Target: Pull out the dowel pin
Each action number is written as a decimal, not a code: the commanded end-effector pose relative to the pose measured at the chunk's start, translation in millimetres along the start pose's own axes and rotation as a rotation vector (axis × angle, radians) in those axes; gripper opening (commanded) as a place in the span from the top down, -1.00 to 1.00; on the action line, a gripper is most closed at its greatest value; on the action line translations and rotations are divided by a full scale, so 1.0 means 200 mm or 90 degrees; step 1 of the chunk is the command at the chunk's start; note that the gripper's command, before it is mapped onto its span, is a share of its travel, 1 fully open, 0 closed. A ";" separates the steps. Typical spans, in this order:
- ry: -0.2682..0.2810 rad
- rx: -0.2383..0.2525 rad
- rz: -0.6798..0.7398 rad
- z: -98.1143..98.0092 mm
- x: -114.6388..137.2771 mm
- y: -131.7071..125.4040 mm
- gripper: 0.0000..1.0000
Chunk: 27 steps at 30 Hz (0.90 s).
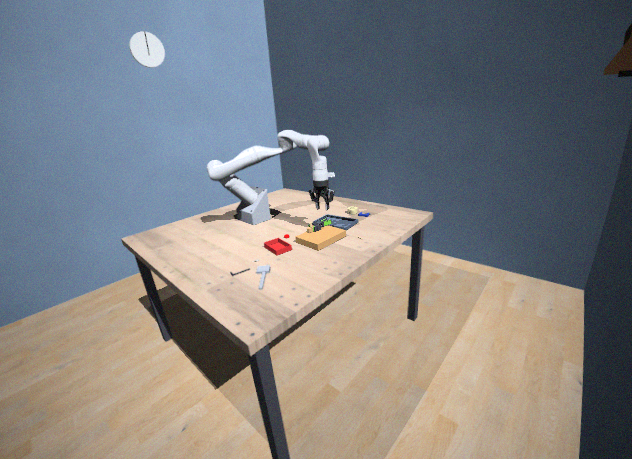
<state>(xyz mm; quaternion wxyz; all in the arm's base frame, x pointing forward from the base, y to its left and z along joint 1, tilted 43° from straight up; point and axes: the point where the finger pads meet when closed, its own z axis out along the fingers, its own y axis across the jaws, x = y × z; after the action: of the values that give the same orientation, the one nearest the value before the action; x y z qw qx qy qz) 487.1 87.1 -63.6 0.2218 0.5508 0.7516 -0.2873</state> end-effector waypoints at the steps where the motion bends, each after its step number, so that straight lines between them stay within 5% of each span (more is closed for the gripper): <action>1: 0.000 -0.002 -0.023 -0.01 -0.01 0.00 -0.07; 27: 0.000 -0.004 -0.219 -0.03 -0.12 -0.02 -0.07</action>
<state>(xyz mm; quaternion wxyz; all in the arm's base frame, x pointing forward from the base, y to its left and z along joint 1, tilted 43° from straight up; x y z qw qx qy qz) 490.6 72.2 -44.1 0.1720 0.4171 0.8332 -0.3197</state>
